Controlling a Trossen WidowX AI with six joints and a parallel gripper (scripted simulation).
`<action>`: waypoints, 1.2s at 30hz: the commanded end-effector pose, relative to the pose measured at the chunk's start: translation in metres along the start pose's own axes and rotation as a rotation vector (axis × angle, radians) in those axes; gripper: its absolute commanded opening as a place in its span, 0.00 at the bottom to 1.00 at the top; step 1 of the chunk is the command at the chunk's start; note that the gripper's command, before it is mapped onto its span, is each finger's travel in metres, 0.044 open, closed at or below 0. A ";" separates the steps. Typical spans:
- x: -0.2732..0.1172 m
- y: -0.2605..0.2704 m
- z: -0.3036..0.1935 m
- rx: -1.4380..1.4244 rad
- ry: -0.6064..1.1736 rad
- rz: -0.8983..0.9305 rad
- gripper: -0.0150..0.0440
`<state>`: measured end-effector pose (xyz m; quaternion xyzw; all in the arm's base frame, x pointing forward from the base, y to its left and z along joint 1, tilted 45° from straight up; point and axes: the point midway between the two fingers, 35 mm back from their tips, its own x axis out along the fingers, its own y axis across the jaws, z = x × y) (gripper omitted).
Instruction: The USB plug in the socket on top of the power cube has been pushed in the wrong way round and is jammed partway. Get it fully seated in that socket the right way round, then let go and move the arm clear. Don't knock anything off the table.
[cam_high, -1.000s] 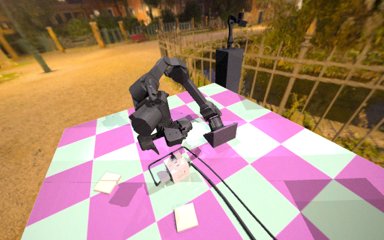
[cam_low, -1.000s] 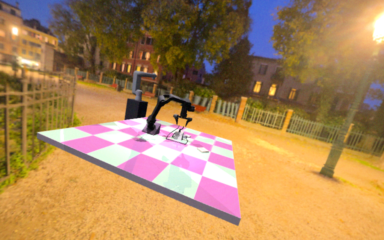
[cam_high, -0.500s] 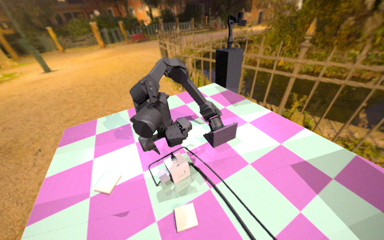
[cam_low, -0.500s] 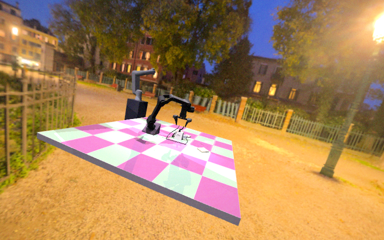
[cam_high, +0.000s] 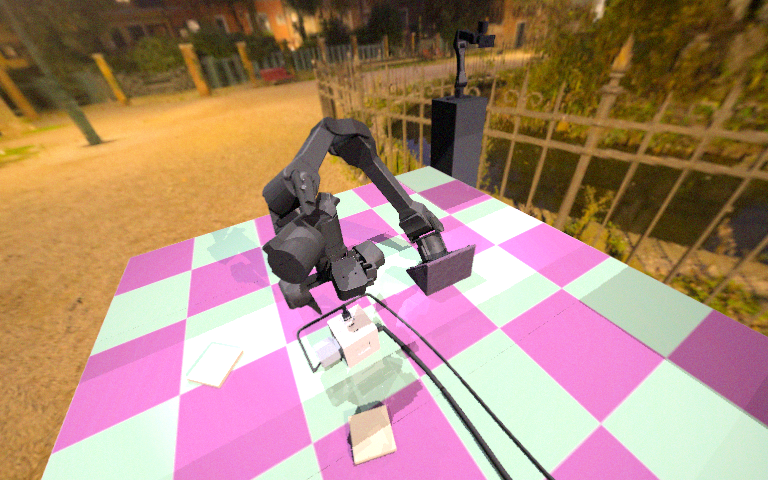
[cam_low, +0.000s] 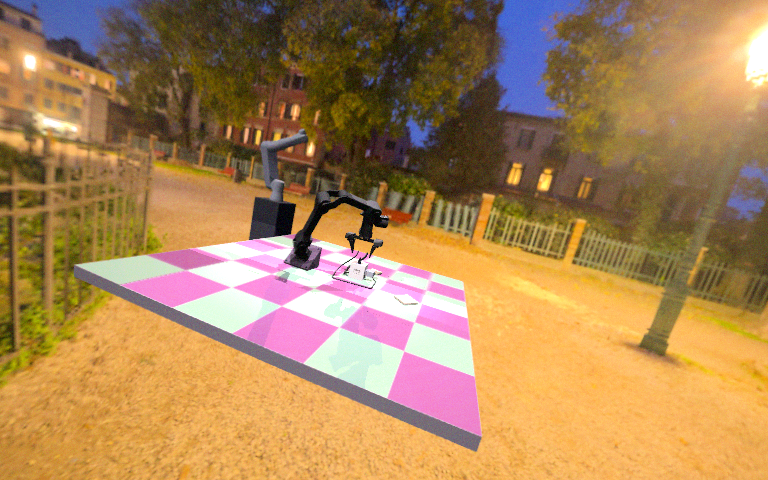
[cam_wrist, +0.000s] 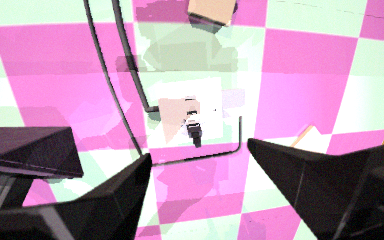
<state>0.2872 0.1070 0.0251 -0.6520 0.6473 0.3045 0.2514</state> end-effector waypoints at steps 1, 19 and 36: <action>0.006 0.000 -0.001 -0.006 0.004 0.003 1.00; 0.016 0.000 -0.001 0.001 0.001 0.002 0.96; 0.016 0.000 -0.001 0.001 0.001 0.002 0.25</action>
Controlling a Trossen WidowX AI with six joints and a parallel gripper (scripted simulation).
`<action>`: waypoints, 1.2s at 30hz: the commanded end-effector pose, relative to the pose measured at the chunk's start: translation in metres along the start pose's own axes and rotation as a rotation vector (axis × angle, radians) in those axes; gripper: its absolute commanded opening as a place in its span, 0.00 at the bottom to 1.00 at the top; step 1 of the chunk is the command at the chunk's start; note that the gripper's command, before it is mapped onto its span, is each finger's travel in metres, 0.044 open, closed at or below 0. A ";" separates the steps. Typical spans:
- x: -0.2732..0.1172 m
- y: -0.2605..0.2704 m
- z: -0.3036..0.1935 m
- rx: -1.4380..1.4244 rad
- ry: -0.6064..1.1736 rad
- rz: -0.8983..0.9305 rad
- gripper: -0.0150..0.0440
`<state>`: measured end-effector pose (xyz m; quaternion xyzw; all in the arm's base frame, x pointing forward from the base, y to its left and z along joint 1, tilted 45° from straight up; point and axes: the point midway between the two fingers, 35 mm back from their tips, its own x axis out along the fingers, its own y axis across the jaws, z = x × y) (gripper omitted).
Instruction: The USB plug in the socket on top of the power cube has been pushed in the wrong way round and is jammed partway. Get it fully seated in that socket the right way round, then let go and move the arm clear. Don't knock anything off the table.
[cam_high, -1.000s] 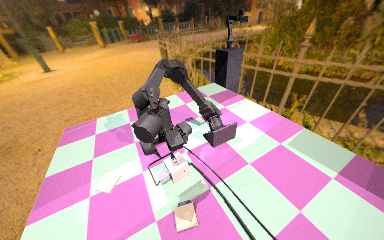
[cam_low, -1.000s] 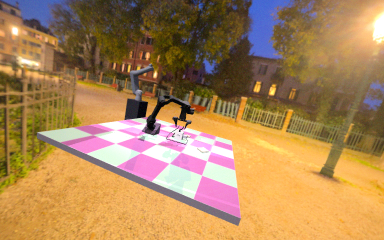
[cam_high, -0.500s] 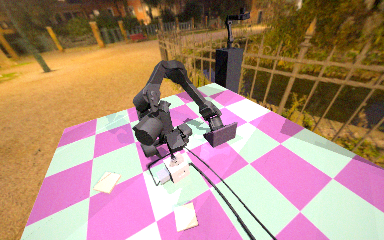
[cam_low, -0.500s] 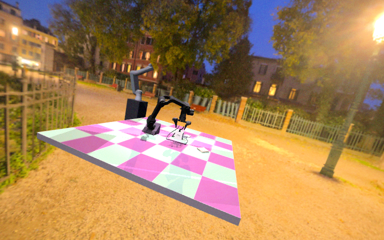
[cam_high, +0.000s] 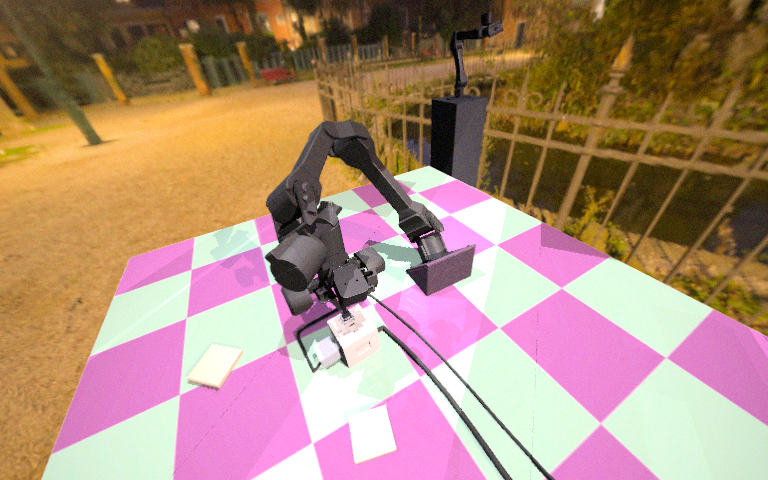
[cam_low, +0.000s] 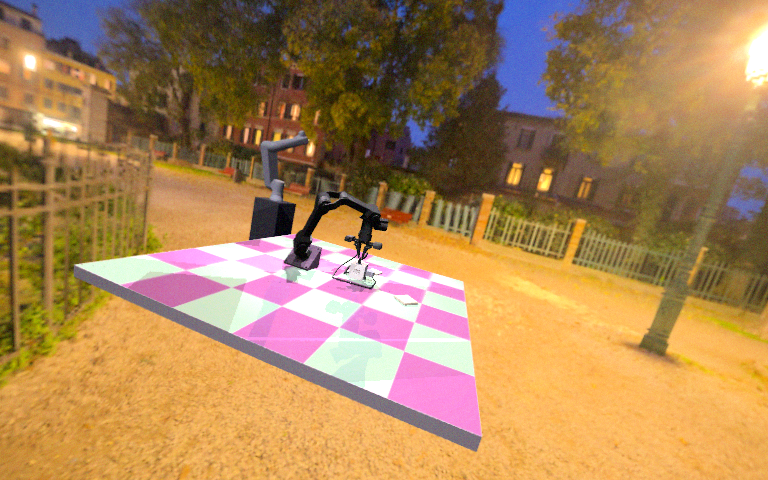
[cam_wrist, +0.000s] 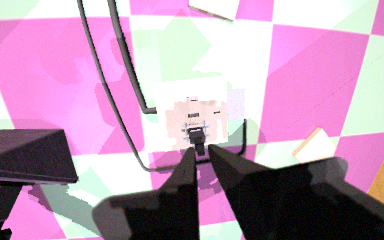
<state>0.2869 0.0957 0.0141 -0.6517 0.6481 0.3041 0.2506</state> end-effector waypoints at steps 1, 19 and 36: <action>0.000 0.000 0.000 0.001 -0.001 0.000 0.25; -0.001 0.000 0.000 0.000 0.000 0.001 0.25; -0.012 0.000 0.000 0.000 -0.001 0.001 0.25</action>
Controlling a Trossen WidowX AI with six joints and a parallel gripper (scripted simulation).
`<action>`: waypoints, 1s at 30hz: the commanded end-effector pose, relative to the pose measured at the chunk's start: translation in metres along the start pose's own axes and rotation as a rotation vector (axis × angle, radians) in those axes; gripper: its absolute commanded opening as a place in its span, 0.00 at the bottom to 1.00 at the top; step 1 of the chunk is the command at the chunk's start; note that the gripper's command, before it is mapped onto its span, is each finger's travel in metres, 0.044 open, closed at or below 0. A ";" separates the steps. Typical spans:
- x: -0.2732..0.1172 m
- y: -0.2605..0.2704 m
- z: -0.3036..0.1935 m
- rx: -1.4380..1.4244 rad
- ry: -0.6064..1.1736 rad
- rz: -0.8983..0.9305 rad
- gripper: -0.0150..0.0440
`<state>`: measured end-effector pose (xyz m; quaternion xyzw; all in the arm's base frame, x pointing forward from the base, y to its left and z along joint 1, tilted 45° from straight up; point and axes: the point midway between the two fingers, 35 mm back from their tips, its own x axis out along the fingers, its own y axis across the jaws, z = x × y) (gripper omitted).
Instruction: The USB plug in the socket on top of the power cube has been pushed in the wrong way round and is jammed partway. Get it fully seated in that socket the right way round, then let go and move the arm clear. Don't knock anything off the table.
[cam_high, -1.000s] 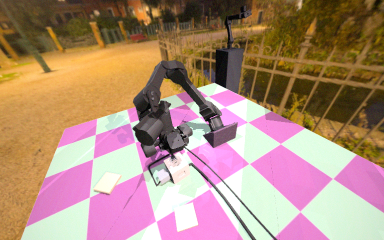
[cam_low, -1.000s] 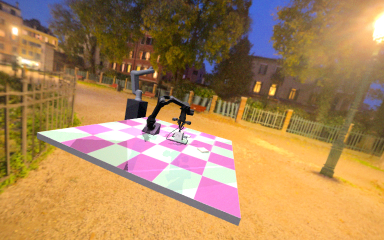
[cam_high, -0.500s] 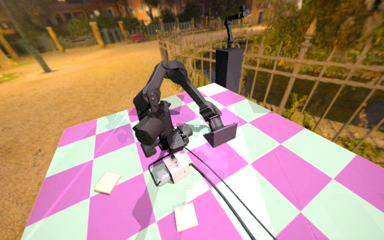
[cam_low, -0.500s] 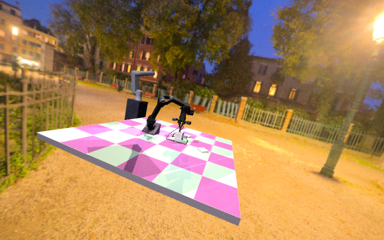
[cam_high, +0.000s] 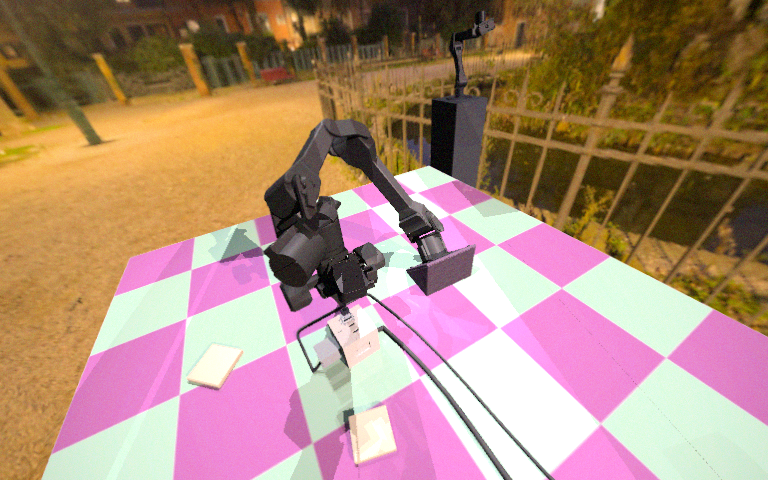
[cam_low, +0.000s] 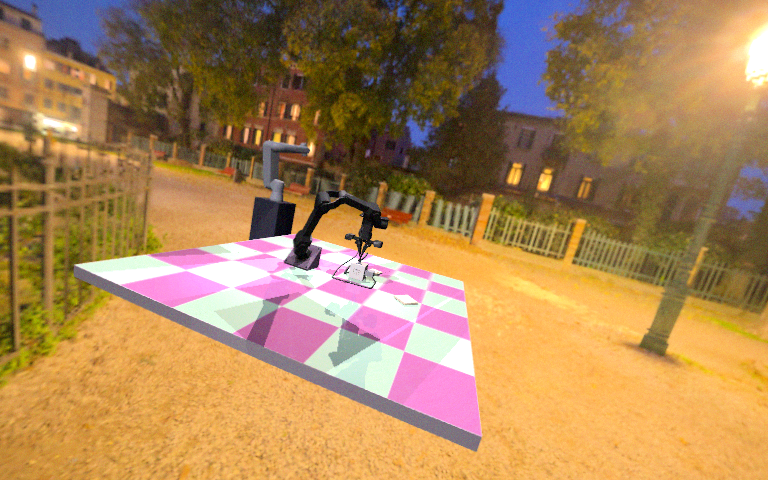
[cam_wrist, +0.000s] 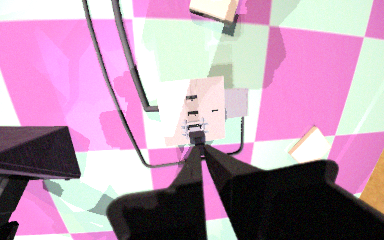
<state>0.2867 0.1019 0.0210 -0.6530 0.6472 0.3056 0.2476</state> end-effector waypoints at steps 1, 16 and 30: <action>-0.004 0.000 0.000 0.007 -0.003 0.001 0.25; -0.014 0.000 0.000 0.007 -0.003 0.001 0.25; -0.019 0.000 0.000 0.019 -0.002 0.001 0.25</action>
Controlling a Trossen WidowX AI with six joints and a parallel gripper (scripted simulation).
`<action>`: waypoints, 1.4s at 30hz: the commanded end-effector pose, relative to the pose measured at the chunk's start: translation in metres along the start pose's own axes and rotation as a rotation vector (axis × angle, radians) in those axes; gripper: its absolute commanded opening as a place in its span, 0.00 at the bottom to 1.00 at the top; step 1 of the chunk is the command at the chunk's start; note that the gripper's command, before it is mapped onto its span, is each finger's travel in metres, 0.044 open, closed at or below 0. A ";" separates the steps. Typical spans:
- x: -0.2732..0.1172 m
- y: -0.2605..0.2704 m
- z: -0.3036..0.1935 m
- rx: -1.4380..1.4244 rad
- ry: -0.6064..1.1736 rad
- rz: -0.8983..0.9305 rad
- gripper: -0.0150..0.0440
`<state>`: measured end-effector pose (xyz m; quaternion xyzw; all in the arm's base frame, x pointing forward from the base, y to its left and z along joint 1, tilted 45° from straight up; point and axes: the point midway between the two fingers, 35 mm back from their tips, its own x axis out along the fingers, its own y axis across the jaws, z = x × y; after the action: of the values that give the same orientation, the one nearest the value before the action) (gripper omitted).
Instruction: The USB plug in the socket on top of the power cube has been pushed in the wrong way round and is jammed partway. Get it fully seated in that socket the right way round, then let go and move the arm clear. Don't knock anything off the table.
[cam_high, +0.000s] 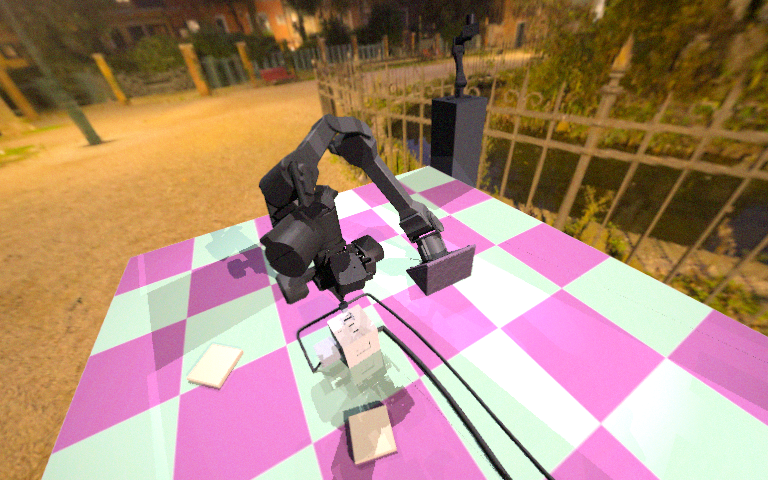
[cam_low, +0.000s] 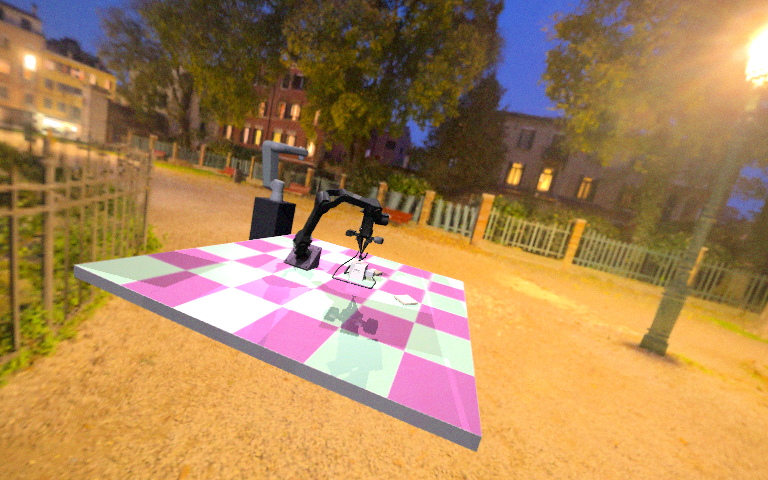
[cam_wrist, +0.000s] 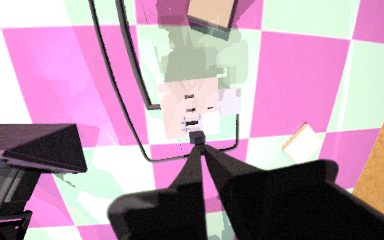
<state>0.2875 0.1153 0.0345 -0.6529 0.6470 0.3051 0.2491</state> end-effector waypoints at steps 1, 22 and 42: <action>0.000 0.000 0.000 0.030 0.000 0.002 0.25; 0.001 0.000 0.000 0.560 0.001 0.001 0.25; 0.001 0.000 0.000 1.084 0.001 0.001 0.25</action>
<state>0.2871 0.1146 0.0340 -0.4578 0.7148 -0.0372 0.5273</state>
